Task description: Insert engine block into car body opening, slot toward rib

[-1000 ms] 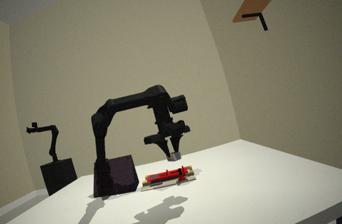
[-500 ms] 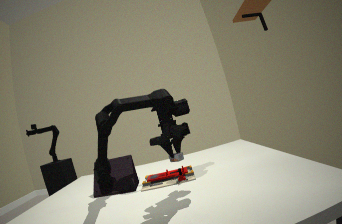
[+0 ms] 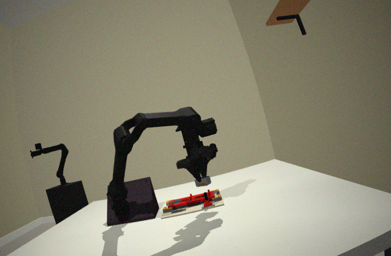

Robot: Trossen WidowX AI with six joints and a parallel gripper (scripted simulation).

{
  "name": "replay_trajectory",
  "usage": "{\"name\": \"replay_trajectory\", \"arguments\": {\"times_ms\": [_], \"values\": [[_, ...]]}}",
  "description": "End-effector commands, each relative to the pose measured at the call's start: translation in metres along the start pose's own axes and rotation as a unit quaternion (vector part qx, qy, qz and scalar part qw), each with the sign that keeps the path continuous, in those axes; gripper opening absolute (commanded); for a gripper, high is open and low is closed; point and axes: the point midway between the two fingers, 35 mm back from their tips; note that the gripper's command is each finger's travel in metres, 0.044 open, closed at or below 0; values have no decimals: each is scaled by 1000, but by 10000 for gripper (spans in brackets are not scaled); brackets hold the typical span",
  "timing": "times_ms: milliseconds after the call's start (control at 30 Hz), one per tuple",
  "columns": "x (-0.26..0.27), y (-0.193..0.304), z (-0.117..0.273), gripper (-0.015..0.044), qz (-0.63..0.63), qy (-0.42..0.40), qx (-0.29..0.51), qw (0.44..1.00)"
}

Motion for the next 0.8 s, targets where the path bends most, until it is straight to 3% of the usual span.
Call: {"name": "replay_trajectory", "arguments": {"times_ms": [0, 767], "values": [[14, 8, -6, 0, 35, 0, 2, 999], [68, 51, -32, 0, 190, 0, 5, 982]]}}
Point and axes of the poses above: the point midway between the two fingers, 35 mm back from their tips, its own z axis back along the fingers, its own x axis across the jaws, y = z × x, and after that the axes turned 6 degrees about z, right-handed
